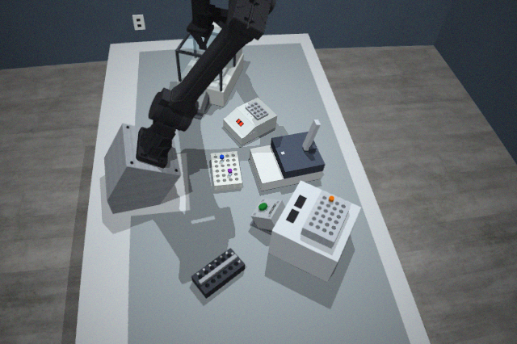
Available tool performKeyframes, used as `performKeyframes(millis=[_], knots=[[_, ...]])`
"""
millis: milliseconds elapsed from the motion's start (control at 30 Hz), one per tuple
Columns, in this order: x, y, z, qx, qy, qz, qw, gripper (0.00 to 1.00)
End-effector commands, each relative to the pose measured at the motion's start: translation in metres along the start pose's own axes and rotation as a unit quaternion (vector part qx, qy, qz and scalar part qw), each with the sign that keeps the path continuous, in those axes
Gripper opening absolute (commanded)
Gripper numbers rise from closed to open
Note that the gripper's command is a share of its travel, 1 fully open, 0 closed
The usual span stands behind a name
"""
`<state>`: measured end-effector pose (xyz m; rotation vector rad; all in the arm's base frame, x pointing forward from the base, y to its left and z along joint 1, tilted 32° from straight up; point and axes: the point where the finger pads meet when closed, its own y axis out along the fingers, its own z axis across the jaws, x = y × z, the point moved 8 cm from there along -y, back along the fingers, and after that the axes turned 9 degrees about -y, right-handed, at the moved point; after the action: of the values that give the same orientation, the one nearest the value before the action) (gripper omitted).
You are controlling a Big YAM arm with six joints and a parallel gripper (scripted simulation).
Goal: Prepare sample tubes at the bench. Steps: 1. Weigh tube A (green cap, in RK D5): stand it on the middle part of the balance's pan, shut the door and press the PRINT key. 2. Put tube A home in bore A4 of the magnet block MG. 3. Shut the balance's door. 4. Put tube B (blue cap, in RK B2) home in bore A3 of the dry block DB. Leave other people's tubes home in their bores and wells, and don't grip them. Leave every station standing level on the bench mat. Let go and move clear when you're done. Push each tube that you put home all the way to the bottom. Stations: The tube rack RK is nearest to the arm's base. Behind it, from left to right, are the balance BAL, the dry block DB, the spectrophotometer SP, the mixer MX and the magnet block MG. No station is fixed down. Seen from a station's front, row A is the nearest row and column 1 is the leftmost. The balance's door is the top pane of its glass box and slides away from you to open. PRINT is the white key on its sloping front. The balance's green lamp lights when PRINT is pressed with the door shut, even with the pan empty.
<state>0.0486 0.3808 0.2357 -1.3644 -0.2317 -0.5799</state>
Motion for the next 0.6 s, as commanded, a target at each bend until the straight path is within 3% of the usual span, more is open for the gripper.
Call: performKeyframes(millis=[0,567], knots=[[-0.002,-0.010,-0.003,0.012,0.003,0.002,1.000,0.06],[-0.005,-0.009,-0.018,0.012,0.003,0.002,1.000,0.06]])
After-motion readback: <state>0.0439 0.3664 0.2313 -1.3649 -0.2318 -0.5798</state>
